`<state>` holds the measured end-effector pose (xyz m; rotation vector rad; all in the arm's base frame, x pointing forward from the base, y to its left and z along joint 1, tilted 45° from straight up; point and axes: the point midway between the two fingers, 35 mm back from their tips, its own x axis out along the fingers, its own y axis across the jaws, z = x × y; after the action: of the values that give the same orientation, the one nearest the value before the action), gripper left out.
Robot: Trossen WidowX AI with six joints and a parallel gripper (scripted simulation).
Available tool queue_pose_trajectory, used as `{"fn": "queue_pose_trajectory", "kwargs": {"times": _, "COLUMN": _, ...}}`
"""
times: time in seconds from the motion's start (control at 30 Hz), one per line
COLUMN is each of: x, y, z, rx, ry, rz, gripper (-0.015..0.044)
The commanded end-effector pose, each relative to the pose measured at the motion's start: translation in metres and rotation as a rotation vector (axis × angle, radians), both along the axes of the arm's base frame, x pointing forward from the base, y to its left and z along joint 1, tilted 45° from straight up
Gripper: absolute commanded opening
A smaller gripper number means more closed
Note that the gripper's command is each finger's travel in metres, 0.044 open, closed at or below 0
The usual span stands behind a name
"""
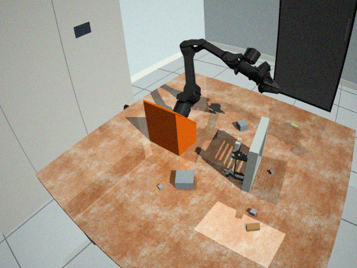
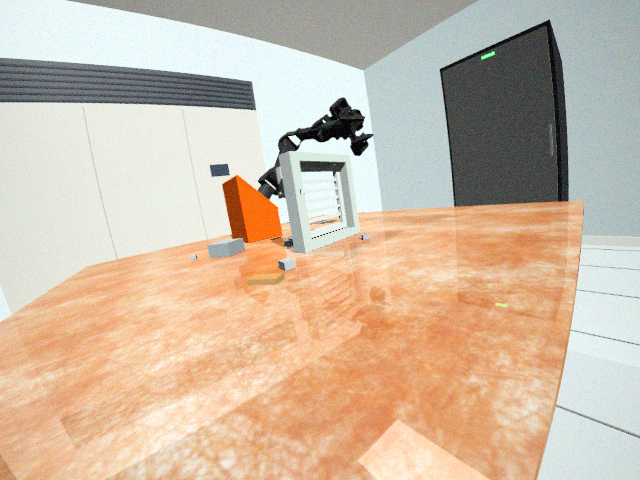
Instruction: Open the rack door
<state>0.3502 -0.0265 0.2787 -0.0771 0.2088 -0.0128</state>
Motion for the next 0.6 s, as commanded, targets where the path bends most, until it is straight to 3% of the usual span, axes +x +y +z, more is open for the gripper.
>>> {"fn": "queue_pose_trajectory", "kwargs": {"times": 0.0, "x": 0.011, "y": -0.015, "z": -0.015, "rx": -0.033, "ry": 0.085, "rz": -0.007, "gripper": 0.0284}}
{"fn": "queue_pose_trajectory", "kwargs": {"times": 0.57, "x": 0.031, "y": -0.063, "z": -0.078, "rx": -0.071, "ry": 0.430, "rz": 0.023, "gripper": 0.0284}}
